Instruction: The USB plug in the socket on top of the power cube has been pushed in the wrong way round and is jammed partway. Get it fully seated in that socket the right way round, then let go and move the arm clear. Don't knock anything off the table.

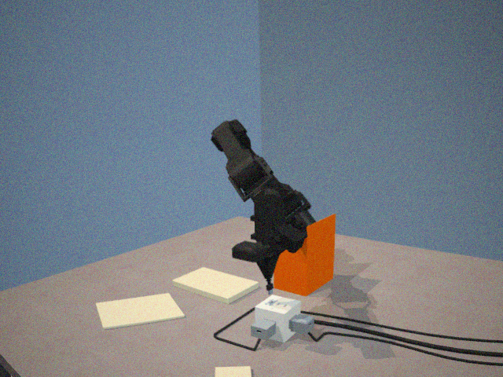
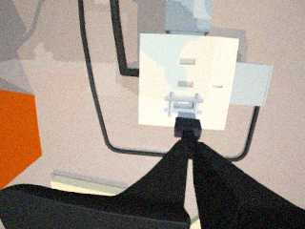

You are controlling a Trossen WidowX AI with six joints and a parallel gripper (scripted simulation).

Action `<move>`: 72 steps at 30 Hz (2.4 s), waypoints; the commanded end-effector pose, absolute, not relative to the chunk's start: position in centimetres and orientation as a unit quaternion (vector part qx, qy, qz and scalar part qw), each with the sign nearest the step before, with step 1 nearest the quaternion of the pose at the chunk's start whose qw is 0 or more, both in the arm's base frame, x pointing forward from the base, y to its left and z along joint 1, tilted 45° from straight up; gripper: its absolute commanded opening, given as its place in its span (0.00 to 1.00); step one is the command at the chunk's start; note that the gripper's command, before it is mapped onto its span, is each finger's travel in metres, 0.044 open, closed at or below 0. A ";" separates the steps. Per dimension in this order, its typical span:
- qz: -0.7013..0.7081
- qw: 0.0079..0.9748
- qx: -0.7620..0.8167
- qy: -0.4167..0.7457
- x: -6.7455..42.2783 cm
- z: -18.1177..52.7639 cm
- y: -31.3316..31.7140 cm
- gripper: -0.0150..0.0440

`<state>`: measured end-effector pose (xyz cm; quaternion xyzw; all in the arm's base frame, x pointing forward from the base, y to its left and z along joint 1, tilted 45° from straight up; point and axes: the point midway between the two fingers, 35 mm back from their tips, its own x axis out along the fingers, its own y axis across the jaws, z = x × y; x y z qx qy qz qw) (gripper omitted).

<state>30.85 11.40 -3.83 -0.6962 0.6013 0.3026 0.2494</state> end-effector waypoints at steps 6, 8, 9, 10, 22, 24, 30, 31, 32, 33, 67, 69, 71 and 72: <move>0.245 0.313 -0.669 0.628 30.8 -3.9 11.3 0.25; 0.228 0.331 -0.661 0.634 30.8 -3.9 11.3 0.25; 0.219 0.340 -0.656 0.637 30.8 -3.9 11.3 0.25; 0.211 0.348 -0.652 0.640 30.8 -3.9 11.3 0.25; 0.108 0.446 -0.589 0.665 30.8 -3.9 11.3 0.25; 0.091 0.461 -0.577 0.668 30.8 -3.9 11.3 0.25; 0.038 0.505 -0.539 0.673 30.8 -3.9 11.3 0.25; 0.029 0.512 -0.533 0.673 30.8 -3.9 11.3 0.25; 0.021 0.519 -0.526 0.674 30.8 -3.9 11.3 0.25; 0.012 0.526 -0.519 0.674 30.8 -3.9 11.3 0.25; -0.279 0.698 -0.242 0.613 30.8 -3.9 11.3 0.25; -0.295 0.704 -0.224 0.606 30.8 -3.9 11.3 0.25; -0.311 0.710 -0.206 0.598 30.8 -3.9 11.3 0.25; -0.319 0.712 -0.196 0.594 30.8 -3.9 11.3 0.25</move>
